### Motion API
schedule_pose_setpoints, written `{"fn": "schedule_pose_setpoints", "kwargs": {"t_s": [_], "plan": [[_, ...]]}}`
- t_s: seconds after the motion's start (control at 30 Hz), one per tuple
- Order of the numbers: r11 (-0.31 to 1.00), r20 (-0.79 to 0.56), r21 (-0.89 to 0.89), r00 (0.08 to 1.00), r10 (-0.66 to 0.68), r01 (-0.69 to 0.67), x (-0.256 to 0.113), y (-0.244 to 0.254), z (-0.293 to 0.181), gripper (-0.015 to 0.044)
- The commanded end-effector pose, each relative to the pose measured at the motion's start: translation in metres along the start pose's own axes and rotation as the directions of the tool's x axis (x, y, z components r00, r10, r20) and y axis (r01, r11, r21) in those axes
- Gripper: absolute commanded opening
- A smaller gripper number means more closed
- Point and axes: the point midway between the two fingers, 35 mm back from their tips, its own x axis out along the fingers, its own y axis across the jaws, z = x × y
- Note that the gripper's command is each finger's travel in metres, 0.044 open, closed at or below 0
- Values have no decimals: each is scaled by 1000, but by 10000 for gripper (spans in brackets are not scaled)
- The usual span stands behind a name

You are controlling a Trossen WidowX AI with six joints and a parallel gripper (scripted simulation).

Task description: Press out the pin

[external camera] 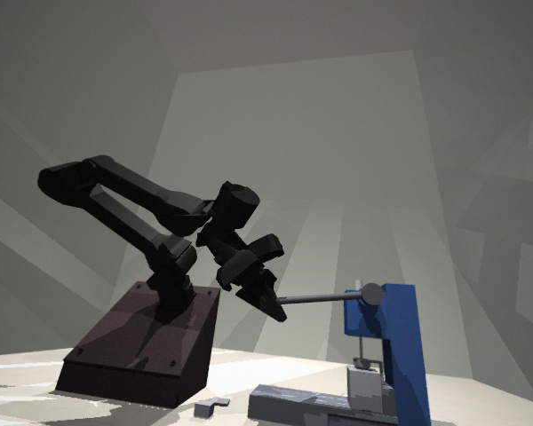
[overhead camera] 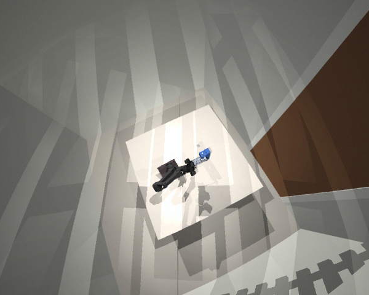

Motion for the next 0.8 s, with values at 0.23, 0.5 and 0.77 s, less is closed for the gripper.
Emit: {"fn": "schedule_pose_setpoints", "kwargs": {"t_s": [0.23, 0.5, 0.77], "plan": [[1000, 12, -2, 1000, 9, -9, 3, 1, 0, 0], [1000, 13, -2, 1000, 9, -9, 5, 1, -1, 0], [1000, 13, -2, 1000, 8, -8, 7, 1, -3, 0]]}}
